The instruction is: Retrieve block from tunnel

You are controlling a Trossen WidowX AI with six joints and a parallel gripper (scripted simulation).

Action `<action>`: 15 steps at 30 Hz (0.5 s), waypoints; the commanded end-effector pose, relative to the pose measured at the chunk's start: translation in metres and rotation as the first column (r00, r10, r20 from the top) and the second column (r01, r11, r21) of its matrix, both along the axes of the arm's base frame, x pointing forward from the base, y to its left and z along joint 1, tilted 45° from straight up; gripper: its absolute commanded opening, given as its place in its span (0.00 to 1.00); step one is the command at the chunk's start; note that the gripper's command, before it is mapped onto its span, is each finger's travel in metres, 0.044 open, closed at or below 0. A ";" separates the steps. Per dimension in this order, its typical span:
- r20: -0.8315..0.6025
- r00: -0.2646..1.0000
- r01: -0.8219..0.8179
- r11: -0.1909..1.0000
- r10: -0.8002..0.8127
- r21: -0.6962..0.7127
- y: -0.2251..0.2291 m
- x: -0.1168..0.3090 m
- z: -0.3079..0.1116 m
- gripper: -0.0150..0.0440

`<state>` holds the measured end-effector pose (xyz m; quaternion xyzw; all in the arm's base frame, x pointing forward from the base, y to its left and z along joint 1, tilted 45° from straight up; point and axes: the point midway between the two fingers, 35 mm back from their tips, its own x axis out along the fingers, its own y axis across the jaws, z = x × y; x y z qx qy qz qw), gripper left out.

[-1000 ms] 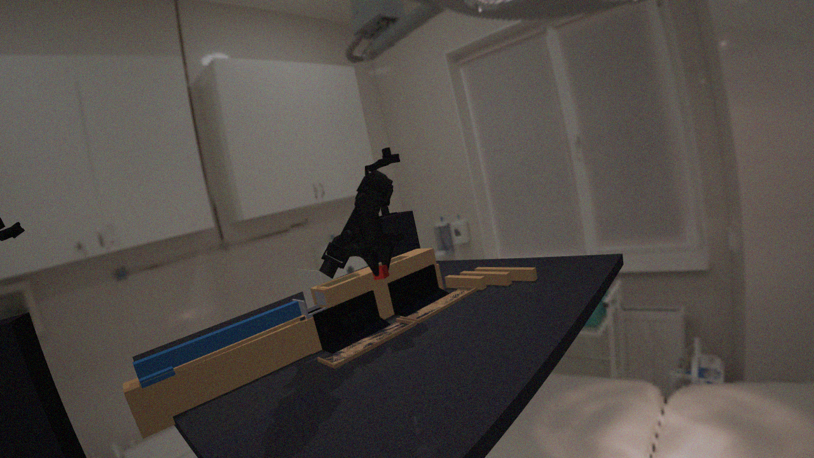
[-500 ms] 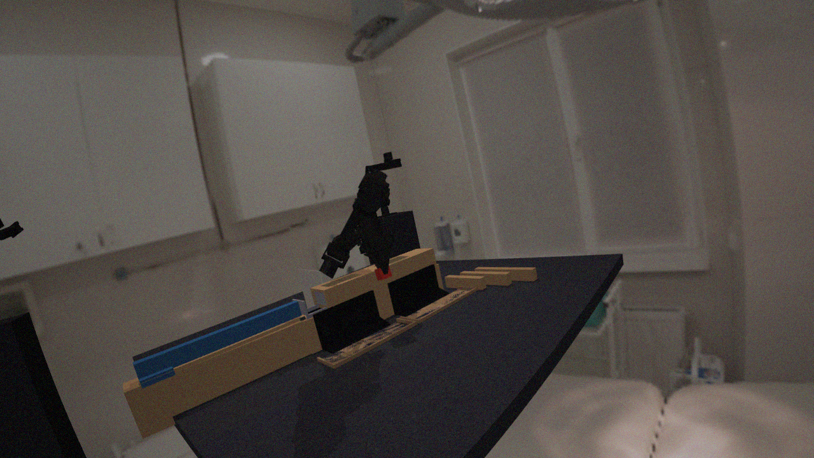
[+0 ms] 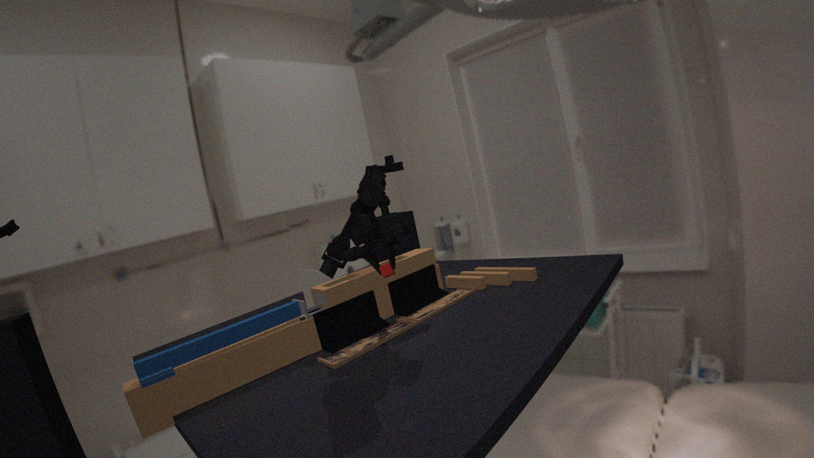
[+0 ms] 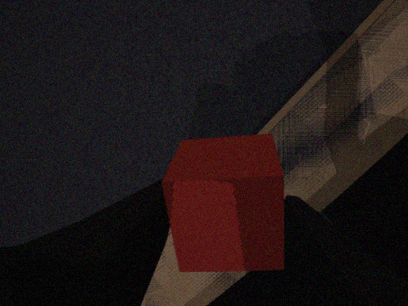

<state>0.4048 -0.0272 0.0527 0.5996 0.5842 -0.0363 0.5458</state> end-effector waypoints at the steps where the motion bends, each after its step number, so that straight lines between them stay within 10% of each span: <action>1: 0.556 0.597 -0.342 0.810 0.579 -0.477 0.006 -0.008 0.018 0.25; 15: 0.558 0.588 -0.342 0.806 0.585 -0.483 0.006 -0.008 0.018 0.25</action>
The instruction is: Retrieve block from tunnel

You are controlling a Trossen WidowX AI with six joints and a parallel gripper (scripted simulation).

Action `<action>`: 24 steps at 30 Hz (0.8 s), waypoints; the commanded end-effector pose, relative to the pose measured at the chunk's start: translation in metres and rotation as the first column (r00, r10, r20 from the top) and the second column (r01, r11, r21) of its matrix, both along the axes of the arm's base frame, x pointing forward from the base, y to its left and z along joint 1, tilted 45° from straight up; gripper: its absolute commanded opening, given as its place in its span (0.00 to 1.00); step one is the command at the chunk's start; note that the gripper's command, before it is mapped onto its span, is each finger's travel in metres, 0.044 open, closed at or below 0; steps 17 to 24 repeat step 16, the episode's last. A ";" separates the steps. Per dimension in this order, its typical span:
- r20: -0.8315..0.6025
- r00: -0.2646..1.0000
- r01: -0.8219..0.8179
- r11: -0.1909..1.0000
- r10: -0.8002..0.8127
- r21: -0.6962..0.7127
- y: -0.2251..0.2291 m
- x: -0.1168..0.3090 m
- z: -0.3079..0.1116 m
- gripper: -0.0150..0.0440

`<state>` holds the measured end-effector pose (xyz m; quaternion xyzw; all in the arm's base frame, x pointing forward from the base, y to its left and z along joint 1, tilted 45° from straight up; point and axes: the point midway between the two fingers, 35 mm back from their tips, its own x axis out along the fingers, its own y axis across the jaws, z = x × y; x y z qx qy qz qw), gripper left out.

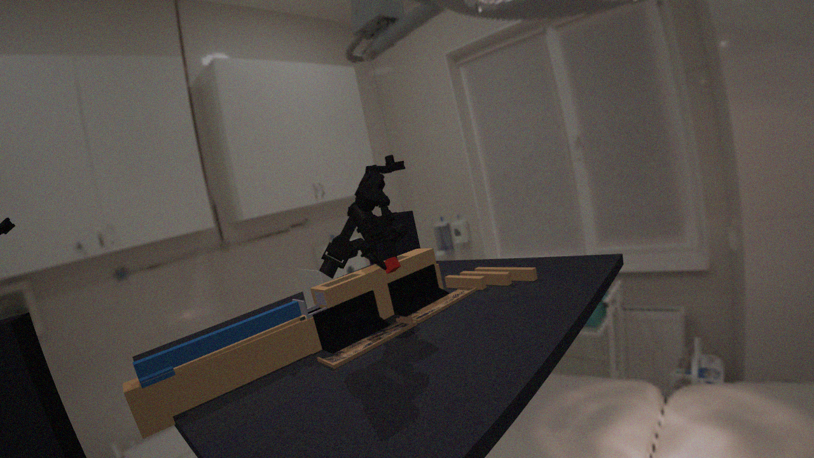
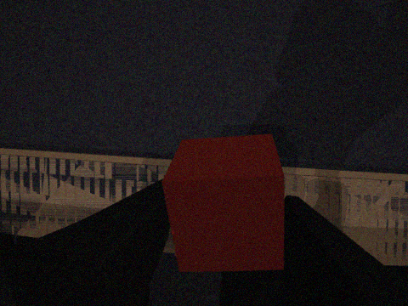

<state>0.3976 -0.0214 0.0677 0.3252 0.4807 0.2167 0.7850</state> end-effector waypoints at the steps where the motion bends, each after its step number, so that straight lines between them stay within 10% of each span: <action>1: 0.069 0.997 -0.043 0.999 0.045 -0.034 0.000 -0.001 0.003 0.25; 24: 0.068 0.997 -0.043 0.998 0.045 -0.034 -0.001 -0.021 0.000 0.25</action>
